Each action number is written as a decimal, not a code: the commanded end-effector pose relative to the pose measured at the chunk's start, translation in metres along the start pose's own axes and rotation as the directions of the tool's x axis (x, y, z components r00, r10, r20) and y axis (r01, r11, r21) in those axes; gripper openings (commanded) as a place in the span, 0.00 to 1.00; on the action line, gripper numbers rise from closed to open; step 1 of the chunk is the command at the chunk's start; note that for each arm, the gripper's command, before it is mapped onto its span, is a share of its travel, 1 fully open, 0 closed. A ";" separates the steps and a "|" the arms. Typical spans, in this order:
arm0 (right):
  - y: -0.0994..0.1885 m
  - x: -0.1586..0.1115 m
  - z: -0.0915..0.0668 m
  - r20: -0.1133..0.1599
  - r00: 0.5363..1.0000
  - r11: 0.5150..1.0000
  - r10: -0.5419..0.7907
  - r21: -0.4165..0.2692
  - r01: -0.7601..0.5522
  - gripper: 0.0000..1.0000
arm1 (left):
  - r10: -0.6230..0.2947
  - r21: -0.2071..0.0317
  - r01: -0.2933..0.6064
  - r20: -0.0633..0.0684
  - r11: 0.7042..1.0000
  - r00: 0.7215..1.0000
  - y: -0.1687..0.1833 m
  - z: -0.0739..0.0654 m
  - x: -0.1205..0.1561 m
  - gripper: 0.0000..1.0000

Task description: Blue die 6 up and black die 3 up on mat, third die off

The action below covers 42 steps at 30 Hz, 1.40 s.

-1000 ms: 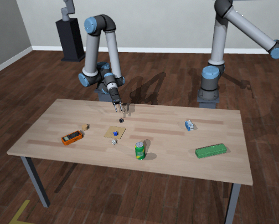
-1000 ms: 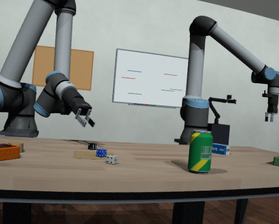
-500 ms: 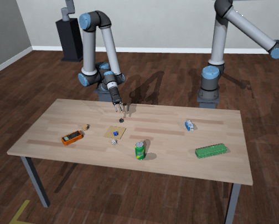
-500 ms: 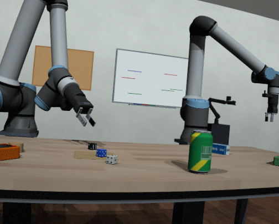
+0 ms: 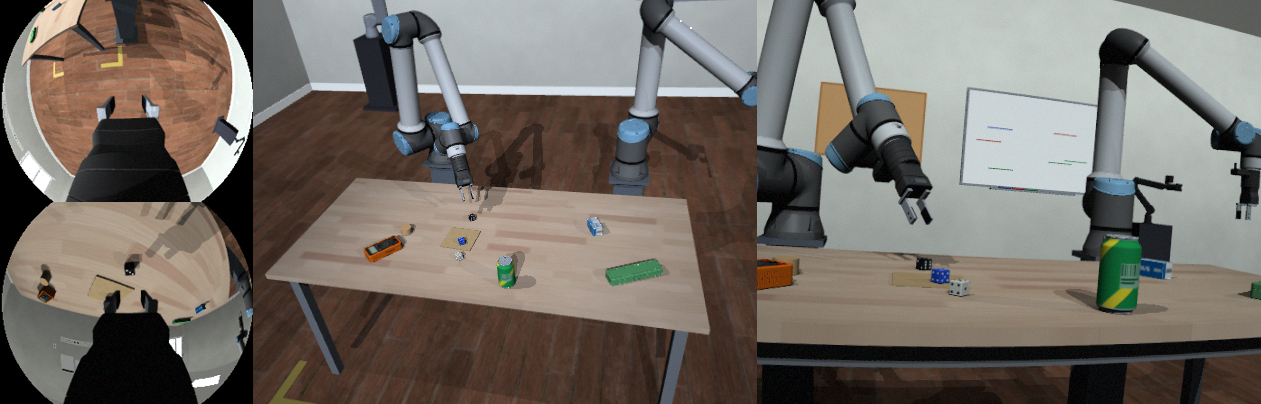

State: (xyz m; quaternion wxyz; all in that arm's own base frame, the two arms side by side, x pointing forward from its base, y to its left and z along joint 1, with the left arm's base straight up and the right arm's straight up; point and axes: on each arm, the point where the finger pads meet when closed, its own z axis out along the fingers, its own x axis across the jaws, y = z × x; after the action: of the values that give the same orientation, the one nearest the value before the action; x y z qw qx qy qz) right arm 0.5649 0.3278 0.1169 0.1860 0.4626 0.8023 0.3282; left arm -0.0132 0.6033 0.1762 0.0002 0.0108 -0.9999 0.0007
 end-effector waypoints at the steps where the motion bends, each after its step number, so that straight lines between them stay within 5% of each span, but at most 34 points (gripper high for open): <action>1: 0.005 0.001 0.004 0.004 1.000 0.991 -0.004 0.131 0.003 0.79 | 0.000 -0.002 0.000 0.000 1.000 1.000 0.001 -0.001 0.000 1.00; 13: 0.021 0.001 0.007 0.004 1.000 0.916 -0.004 0.402 0.002 0.79 | 0.000 -0.002 0.000 0.000 1.000 1.000 0.001 -0.001 0.000 1.00; 15: 0.021 0.001 0.007 0.004 1.000 0.916 -0.004 0.402 0.002 0.79 | 0.000 -0.002 0.000 0.000 1.000 1.000 0.001 -0.001 0.000 1.00; 25: 0.034 0.001 0.009 0.004 1.000 0.806 -0.003 0.592 0.000 0.79 | 0.000 -0.002 0.000 0.000 1.000 1.000 0.001 -0.001 0.000 1.00; 42: 0.041 0.000 0.007 0.004 1.000 0.718 0.000 0.696 -0.003 0.79 | 0.000 -0.002 0.000 0.000 1.000 1.000 0.001 -0.001 0.000 1.00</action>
State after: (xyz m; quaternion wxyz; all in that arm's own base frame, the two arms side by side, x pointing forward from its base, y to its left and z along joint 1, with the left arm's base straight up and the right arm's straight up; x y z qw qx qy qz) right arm 0.5937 0.3445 0.1385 0.0061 0.4996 0.8661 0.0123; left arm -0.0132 0.6033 0.1762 0.0002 0.0108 -0.9999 0.0007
